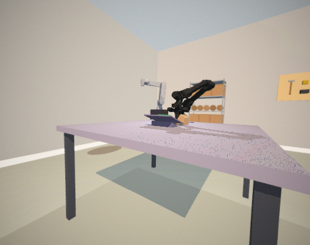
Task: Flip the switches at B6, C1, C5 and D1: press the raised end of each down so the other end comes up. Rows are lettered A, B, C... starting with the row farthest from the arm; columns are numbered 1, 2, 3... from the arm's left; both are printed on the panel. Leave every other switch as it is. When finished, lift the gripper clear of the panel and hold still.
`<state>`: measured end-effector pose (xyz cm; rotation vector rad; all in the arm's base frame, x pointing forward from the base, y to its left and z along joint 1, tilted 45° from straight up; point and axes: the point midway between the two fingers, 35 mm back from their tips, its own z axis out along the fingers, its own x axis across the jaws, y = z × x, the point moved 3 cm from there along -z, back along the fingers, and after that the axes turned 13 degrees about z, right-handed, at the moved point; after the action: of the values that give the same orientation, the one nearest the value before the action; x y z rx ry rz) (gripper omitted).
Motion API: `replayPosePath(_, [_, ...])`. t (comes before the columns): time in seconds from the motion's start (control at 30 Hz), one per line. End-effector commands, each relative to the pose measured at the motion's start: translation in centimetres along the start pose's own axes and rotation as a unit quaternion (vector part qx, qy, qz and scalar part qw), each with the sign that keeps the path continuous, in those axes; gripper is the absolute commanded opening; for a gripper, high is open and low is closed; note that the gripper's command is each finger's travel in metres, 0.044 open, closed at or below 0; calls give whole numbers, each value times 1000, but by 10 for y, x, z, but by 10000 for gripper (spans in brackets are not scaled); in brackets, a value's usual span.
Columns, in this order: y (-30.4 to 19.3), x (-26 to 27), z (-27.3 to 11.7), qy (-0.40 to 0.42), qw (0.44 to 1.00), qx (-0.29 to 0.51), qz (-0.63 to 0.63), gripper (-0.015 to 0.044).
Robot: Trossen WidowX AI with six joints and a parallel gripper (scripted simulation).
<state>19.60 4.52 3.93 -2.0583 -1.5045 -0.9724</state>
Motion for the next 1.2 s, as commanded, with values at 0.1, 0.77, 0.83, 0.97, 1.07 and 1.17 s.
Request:
replayPosePath(0.1, [-1, -1, 1, -2, 1000, 1, 3, 0])
replayPosePath(0.77, [-1, -1, 2, -2, 1000, 1, 3, 0])
replayPosePath(0.83, [-1, -1, 3, -2, 1000, 1, 3, 0])
replayPosePath(0.97, [-1, -1, 3, -2, 1000, 1, 3, 0])
replayPosePath(1.07, [-1, -1, 4, -2, 1000, 1, 3, 0])
replayPosePath(1.17, [-1, -1, 4, -2, 1000, 1, 3, 0])
